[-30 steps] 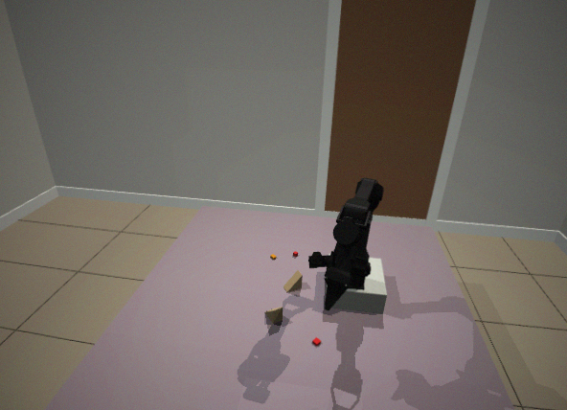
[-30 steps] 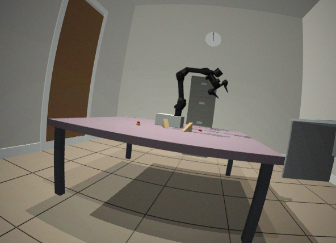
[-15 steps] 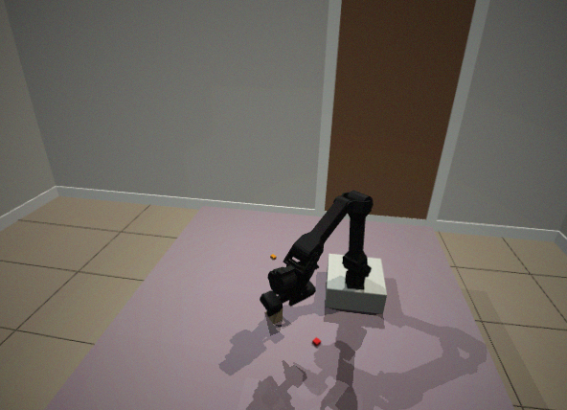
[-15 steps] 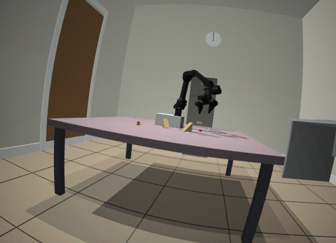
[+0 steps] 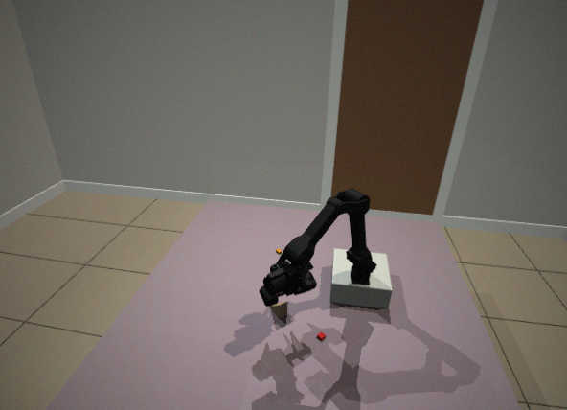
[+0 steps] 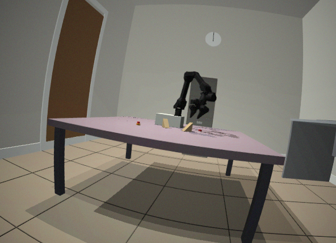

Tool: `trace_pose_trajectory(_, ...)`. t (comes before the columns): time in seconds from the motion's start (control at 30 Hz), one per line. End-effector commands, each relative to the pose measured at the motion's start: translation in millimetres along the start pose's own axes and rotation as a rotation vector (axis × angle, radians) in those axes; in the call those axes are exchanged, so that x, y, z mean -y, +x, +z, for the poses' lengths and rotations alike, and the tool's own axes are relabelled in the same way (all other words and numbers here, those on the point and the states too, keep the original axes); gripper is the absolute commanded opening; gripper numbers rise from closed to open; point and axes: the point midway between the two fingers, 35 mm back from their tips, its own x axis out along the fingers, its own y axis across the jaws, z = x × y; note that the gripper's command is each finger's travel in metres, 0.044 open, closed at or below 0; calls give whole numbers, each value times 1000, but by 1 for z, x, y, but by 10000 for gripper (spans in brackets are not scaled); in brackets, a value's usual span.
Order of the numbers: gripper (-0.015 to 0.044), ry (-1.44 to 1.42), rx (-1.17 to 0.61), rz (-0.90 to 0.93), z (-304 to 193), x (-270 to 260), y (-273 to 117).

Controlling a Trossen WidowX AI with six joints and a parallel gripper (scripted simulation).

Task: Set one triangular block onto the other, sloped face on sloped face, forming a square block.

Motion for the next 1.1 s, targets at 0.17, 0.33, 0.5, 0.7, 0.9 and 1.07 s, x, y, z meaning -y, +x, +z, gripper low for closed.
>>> trace_pose_trajectory(0.17, 440, 0, 9, -13, -1, 1, 17)
trace_pose_trajectory(0.33, 440, 0, 9, -13, -1, 1, 26)
trace_pose_trajectory(0.5, 440, 0, 9, -13, -2, 1, 34)
trace_pose_trajectory(0.7, 440, 0, 9, -13, -3, 1, 44)
trace_pose_trajectory(0.9, 440, 0, 10, -13, -3, 2, 53)
trace_pose_trajectory(1.07, 440, 0, 10, -13, -4, 3, 62)
